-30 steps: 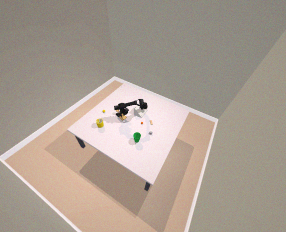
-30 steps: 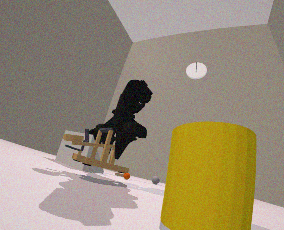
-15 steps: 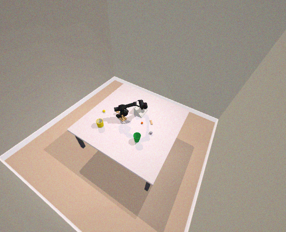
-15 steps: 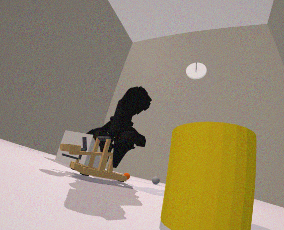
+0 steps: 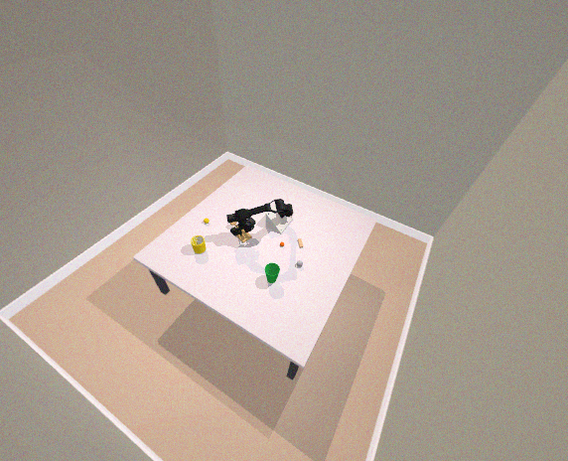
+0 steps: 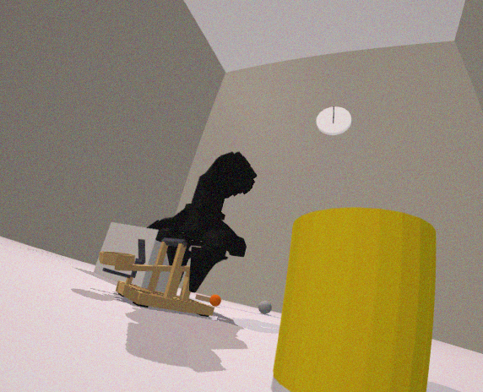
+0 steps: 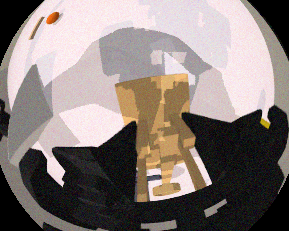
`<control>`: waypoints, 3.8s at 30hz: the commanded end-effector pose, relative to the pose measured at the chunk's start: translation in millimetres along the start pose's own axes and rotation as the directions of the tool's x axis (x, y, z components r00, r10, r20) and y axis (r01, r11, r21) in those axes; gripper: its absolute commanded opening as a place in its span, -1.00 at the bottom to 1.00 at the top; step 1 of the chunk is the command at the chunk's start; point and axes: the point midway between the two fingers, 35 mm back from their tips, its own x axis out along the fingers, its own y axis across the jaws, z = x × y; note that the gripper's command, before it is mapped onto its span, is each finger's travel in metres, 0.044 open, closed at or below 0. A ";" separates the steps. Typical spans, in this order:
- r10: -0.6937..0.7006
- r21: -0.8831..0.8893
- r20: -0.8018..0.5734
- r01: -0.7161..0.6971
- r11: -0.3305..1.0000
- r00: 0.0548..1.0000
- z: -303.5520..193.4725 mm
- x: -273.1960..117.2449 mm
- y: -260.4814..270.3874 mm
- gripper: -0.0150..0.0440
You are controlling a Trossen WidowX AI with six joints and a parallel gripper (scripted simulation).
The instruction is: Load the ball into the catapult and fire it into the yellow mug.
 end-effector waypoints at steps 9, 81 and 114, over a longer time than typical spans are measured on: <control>-0.001 -0.002 -0.001 0.001 1.000 1.000 0.1 -0.7 -0.5 0.58; -0.013 -0.001 -0.006 0.013 1.000 1.000 0.4 1.1 0.5 0.02; -0.013 0.569 -0.006 0.014 0.822 1.000 -1.5 -47.0 -4.4 -0.49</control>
